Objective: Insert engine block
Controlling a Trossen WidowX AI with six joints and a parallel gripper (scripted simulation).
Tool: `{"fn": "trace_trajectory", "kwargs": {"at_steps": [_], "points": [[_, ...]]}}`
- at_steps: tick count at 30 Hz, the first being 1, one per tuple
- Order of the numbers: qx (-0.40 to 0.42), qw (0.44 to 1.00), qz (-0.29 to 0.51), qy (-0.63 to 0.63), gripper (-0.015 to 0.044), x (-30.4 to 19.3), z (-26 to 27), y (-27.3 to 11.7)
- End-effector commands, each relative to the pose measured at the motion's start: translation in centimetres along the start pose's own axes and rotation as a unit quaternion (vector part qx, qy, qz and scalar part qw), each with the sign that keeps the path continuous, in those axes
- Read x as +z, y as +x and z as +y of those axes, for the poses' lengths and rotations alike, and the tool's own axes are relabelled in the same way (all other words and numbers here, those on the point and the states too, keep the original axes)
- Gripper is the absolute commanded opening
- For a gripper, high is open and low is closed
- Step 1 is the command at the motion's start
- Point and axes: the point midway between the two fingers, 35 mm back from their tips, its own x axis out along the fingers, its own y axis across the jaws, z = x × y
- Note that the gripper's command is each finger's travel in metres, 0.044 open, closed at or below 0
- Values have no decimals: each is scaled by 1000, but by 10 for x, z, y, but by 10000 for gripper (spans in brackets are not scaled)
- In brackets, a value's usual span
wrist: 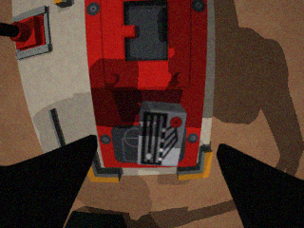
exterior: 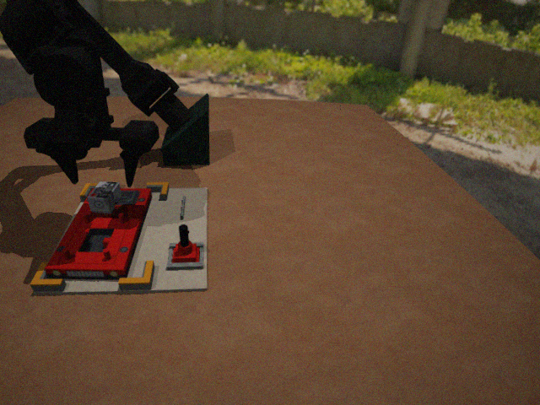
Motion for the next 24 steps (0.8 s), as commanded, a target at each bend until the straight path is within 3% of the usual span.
{"fn": "trace_trajectory", "kwargs": {"at_steps": [1,12,23,24], "points": [[-3,1000,3,-3,440,-2,-1,7],[-3,1000,2,-3,440,-2,-2,22],[-3,1000,2,-3,151,-2,-2,22],[-3,1000,2,-3,145,-2,-2,22]]}}
